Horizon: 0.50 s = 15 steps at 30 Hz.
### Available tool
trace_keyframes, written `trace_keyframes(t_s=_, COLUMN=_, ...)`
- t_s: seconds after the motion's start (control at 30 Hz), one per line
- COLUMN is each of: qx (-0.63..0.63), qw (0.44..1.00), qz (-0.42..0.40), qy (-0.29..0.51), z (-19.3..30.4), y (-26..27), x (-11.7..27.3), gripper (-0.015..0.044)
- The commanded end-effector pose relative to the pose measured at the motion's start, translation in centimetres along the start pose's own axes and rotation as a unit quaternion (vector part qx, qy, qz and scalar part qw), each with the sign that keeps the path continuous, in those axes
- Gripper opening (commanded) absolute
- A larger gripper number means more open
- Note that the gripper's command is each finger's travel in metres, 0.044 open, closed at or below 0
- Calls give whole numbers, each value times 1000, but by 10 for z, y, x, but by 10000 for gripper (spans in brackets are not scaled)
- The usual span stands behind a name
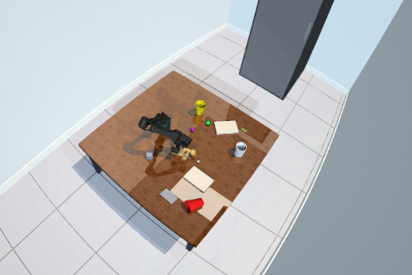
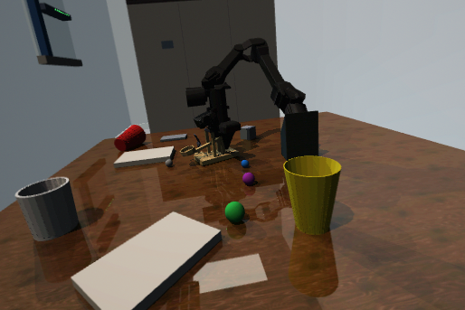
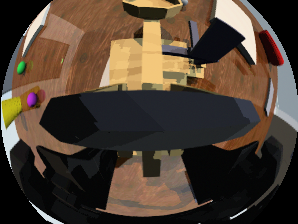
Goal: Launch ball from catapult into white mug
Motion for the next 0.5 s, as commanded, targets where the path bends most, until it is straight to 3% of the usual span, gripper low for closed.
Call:
trace_keyframes(t_s=0.0, qx=-1, qw=1000, qz=0, qy=0, z=0, y=0, x=0, gripper=177)
trace_keyframes(t_s=0.27, qx=-1, qw=1000, qz=-1, qy=0, z=0, y=0, x=2, gripper=85)
trace_keyframes(t_s=0.37, qx=0, qw=1000, qz=-2, qy=-1, z=-1, y=0, x=32, gripper=6)
trace_keyframes(t_s=0.47, qx=0, qw=1000, qz=-1, qy=0, z=0, y=0, x=50, gripper=0)
Point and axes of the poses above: the point midway between the two fingers, 35 mm back from their tips, its own x axis back along the fingers, its own y axis across the jaws, z = x × y, the point moved 3 cm from there along x, back along the fingers, and after that the axes turned 9 degrees about x, right-handed, at the moved point
